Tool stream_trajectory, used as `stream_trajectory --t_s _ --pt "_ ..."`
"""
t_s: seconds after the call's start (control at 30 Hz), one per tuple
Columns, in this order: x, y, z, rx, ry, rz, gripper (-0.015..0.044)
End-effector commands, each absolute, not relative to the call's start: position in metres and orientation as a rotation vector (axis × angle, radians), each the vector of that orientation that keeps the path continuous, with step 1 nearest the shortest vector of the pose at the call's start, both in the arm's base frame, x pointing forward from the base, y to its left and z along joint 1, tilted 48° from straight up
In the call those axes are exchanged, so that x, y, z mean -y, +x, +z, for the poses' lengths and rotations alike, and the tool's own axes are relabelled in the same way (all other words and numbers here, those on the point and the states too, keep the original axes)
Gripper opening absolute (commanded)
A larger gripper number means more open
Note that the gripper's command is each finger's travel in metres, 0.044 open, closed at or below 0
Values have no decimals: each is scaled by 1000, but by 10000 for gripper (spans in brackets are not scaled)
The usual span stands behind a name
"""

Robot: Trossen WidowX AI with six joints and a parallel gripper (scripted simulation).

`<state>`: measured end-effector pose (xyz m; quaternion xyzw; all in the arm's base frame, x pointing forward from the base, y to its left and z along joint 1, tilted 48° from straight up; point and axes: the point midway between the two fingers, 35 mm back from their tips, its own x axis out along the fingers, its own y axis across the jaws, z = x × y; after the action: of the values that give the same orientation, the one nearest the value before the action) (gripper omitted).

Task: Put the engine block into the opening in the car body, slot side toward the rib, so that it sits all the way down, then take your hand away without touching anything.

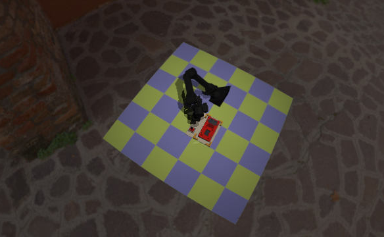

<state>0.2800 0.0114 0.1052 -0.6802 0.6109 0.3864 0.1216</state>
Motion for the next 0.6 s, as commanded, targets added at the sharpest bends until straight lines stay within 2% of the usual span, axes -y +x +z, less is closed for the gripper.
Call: stream_trajectory --t_s 0.0,0.57 --pt "-16 287 95 -1810 -1892 964 0" --pt "-28 308 58 -1831 -1522 373 0"
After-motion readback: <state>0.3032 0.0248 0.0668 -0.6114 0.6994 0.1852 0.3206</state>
